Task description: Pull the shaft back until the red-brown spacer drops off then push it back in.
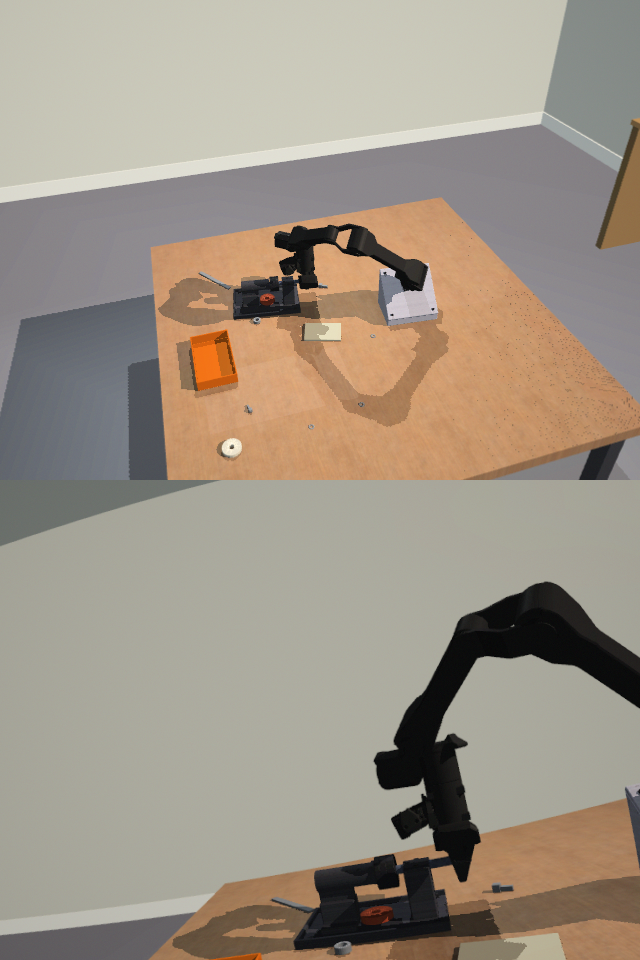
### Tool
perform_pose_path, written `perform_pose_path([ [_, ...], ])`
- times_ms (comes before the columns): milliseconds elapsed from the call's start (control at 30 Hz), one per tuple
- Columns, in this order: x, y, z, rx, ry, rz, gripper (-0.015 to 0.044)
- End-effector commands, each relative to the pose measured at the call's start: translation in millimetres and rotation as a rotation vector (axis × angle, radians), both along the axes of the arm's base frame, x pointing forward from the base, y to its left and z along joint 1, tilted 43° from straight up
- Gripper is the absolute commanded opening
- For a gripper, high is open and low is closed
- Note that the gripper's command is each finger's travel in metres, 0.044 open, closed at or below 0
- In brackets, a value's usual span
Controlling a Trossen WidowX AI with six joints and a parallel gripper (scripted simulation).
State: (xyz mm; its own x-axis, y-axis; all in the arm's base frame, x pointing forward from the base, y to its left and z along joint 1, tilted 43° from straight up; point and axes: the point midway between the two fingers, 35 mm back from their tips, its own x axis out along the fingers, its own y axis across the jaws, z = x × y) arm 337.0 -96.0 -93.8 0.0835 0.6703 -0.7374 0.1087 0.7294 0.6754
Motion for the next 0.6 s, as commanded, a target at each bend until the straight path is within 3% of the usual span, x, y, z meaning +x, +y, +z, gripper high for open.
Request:
perform_pose_path([
  [0,0.7,-1.6,0.4,-0.001,-0.002,-0.003,0.0],
  [567,2.1,-1.8,0.7,-0.001,-0.002,-0.003,0.0],
])
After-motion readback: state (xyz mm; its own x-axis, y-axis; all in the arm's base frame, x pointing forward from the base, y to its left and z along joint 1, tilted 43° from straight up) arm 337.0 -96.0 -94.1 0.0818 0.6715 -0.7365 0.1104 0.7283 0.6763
